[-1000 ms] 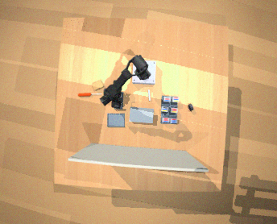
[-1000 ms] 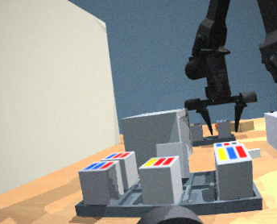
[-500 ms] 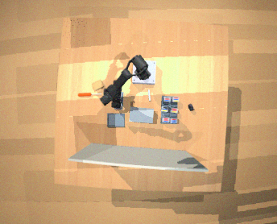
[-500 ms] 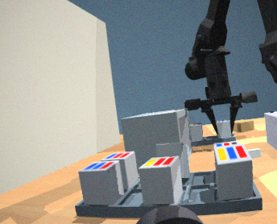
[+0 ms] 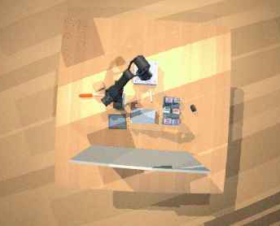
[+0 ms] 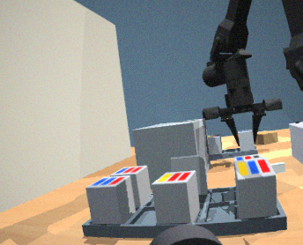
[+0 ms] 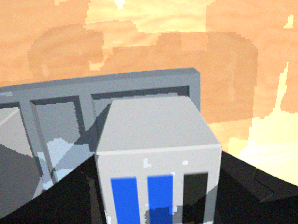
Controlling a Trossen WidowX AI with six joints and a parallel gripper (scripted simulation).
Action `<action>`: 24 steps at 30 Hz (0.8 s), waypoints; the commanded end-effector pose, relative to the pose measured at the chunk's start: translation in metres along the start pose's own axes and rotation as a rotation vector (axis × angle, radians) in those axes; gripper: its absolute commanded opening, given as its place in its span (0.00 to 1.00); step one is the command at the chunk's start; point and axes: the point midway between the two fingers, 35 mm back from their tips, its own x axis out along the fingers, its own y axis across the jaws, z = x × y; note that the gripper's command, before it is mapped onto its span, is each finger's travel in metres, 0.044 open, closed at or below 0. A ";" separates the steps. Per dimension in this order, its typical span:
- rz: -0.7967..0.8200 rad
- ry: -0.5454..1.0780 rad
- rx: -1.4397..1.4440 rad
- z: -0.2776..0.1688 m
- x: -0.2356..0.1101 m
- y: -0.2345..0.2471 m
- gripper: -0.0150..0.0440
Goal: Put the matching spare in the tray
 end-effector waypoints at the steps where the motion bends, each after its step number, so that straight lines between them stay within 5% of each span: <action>1: 0.012 -0.013 0.000 0.005 -0.019 0.004 0.25; 9: 0.011 -0.013 0.000 0.002 -0.072 0.002 0.25; 24: 0.007 -0.009 0.000 0.002 -0.099 0.004 0.25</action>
